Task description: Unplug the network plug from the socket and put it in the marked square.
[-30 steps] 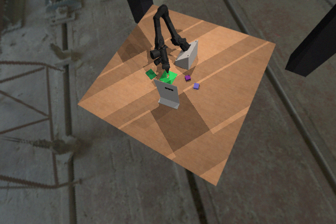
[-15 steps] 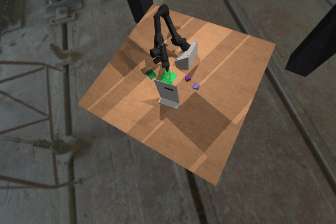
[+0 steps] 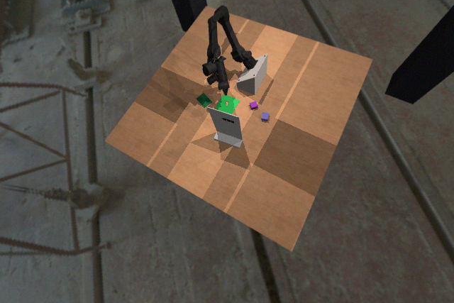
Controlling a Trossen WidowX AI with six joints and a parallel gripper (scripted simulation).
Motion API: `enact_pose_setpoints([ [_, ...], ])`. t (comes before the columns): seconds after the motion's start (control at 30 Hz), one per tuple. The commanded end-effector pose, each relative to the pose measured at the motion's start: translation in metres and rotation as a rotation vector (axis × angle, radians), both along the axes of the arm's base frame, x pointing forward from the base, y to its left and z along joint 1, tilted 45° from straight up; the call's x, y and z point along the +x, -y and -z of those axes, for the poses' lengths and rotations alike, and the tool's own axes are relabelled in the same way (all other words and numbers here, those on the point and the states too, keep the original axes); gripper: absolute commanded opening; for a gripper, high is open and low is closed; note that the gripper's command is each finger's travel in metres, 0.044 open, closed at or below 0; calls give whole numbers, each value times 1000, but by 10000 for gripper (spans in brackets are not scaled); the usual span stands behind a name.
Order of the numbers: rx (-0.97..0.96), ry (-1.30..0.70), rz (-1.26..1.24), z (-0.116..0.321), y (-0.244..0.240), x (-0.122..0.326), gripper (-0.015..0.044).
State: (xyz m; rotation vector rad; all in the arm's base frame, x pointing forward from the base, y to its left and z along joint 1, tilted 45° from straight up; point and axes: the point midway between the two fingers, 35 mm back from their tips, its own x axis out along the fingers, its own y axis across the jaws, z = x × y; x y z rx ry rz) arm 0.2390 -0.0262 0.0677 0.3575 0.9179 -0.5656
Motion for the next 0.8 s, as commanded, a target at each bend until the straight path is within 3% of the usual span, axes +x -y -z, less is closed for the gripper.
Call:
enact_pose_setpoints([
  [0.0,-1,18,4,-8,-3,1,156],
  [0.77,7,-2,4,-40,-39,0,156],
])
